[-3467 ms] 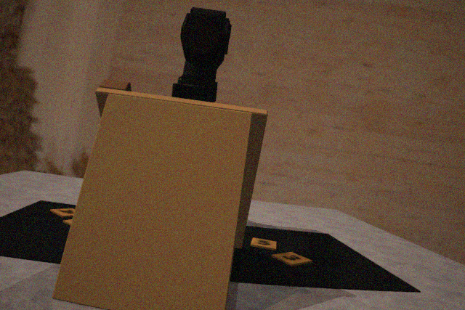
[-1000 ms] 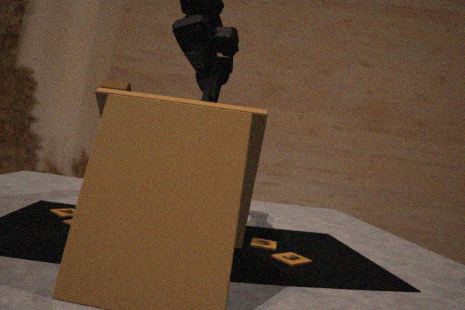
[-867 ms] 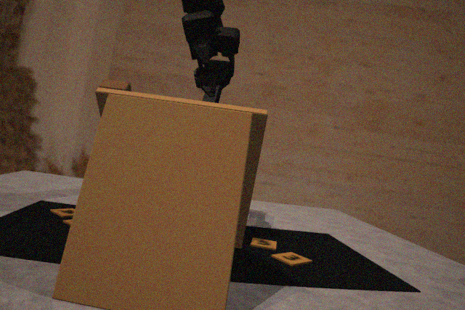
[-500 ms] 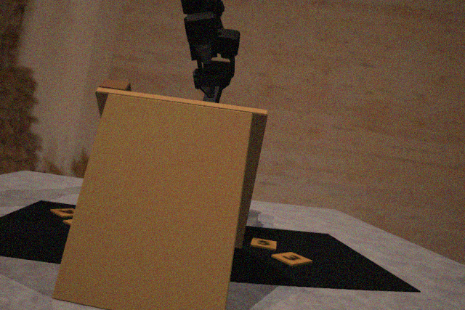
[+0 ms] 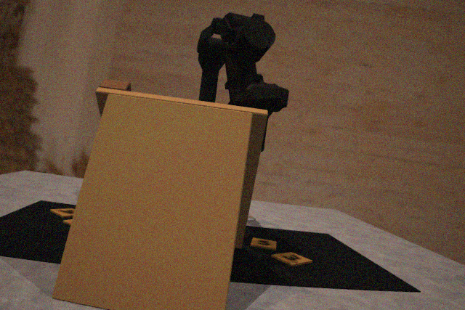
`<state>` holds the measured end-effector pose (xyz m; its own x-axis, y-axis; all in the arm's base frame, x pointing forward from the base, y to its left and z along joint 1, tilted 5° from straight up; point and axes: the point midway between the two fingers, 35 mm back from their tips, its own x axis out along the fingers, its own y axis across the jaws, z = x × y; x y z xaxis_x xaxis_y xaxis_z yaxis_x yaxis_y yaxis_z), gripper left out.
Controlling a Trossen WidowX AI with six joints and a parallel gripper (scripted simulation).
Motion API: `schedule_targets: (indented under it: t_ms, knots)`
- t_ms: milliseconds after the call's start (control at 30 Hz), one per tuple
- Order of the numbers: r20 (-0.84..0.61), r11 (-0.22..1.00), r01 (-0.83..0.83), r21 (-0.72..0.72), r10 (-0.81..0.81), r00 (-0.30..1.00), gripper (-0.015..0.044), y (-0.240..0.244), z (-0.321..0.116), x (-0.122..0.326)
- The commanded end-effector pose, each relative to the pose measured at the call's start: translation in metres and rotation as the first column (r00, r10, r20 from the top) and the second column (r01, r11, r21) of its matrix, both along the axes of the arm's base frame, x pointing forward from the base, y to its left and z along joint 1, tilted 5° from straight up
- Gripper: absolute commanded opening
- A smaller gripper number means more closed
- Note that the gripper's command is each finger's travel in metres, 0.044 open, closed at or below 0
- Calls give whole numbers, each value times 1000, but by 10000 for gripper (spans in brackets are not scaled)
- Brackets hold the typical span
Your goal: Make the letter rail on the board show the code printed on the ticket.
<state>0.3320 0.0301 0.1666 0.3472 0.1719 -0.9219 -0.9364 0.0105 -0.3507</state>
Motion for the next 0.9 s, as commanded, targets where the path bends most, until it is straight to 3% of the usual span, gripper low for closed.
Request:
schedule_targets:
  t_ms: [0, 300, 667, 867]
  knots:
    - [-53, 997, -65, -50, 62, 997, 340, 28, -30, 11]
    - [-255, 901, -371, -225, 313, 915, 340, 120, -139, 5]
    - [-259, 897, -377, -228, 318, 912, 340, 122, -143, -1]
    - [-259, 897, -377, -229, 318, 912, 340, 121, -174, 0]
